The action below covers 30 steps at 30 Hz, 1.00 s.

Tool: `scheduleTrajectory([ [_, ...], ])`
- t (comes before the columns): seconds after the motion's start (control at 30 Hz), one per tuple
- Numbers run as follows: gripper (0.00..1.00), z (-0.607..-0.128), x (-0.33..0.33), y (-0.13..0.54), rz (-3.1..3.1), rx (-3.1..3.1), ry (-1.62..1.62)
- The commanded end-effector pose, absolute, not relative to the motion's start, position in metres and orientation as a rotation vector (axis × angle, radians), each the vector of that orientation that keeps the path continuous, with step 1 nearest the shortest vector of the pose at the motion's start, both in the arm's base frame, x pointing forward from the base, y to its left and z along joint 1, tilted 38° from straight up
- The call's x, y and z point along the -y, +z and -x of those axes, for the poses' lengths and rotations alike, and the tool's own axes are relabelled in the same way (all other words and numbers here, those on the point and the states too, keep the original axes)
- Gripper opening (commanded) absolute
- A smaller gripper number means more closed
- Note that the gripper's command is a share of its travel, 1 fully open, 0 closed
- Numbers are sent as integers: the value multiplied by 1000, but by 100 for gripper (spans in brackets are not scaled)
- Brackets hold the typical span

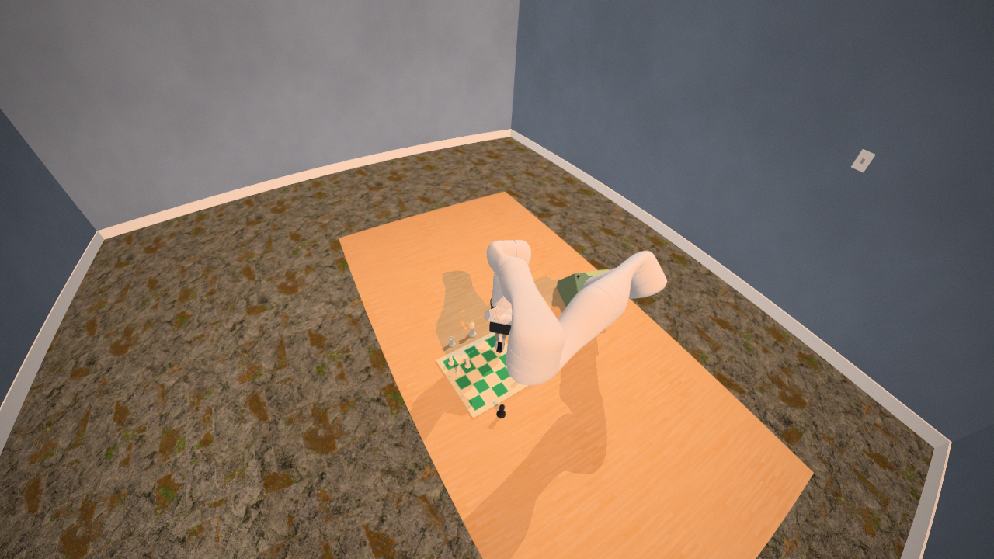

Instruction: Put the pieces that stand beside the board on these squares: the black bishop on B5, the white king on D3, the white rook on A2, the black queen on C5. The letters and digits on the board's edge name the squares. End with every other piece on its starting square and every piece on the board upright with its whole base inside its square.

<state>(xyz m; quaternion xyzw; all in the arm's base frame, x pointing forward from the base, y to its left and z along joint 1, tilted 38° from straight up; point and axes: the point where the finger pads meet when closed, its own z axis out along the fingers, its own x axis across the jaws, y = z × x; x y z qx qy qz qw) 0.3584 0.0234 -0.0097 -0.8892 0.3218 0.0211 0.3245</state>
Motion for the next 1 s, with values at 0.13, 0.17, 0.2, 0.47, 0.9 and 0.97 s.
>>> scheduleTrajectory([
  [0.13,0,-359,-23,-9,2332,-845,53],
  [0.17,0,-359,-23,-9,2332,-845,53],
  [0.2,0,-359,-23,-9,2332,-845,53],
  [0.47,29,-359,-23,-9,2332,-845,53],
  [0.9,73,-359,-23,-9,2332,-845,53],
  [0.97,73,-359,-23,-9,2332,-845,53],
])
